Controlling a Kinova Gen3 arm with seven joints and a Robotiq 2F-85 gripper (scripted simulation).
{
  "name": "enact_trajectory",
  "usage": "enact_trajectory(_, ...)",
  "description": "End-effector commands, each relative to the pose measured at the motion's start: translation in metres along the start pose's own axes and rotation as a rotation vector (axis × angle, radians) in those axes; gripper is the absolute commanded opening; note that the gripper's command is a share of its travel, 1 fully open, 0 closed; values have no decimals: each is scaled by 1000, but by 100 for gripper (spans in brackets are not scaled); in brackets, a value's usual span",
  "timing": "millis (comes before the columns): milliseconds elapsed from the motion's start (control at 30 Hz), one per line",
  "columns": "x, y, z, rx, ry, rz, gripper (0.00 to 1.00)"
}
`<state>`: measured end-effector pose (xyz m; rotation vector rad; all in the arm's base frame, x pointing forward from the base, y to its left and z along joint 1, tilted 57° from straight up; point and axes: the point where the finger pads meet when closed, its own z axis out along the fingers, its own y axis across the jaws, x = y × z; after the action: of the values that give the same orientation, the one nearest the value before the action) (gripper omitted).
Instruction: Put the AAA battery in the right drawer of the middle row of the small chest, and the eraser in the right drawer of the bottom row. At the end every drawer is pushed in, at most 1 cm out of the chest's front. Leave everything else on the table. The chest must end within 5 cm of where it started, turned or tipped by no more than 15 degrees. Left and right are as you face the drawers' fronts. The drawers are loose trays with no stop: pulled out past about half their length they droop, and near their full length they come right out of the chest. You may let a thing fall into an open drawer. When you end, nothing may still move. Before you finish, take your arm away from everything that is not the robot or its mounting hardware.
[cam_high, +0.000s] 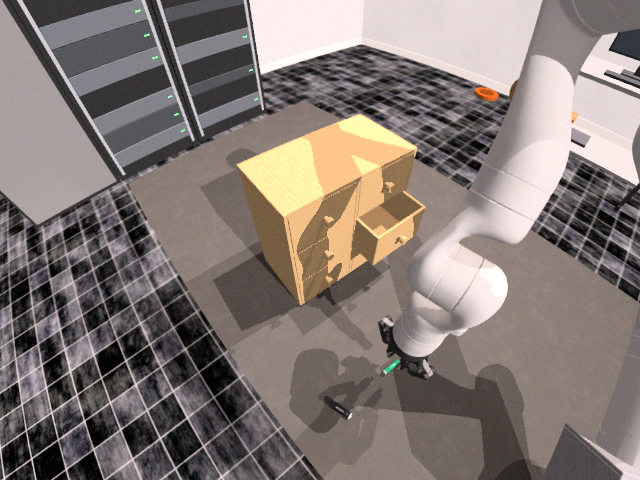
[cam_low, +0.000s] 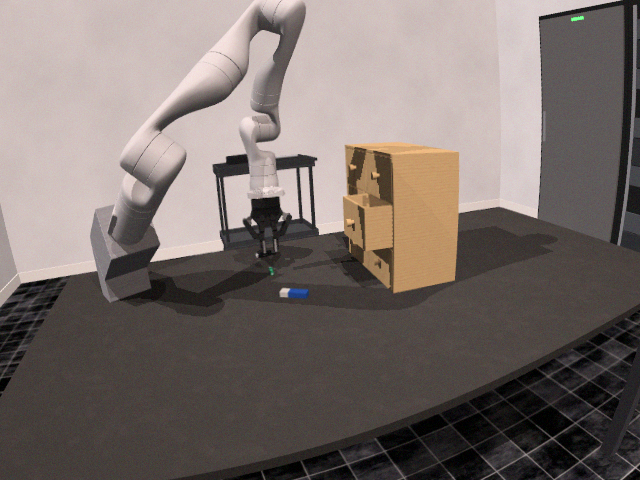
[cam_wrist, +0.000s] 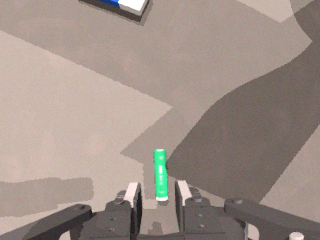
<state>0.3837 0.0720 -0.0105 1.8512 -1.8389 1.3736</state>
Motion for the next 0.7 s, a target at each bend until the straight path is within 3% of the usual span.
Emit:
enact_trajectory(0, 2, 2, 9, -3, 6, 2, 24)
enact_trajectory(400, 1, 1, 35, -2, 5, 3, 24)
enact_trajectory(667, 1, 1, 40, -2, 4, 3, 24)
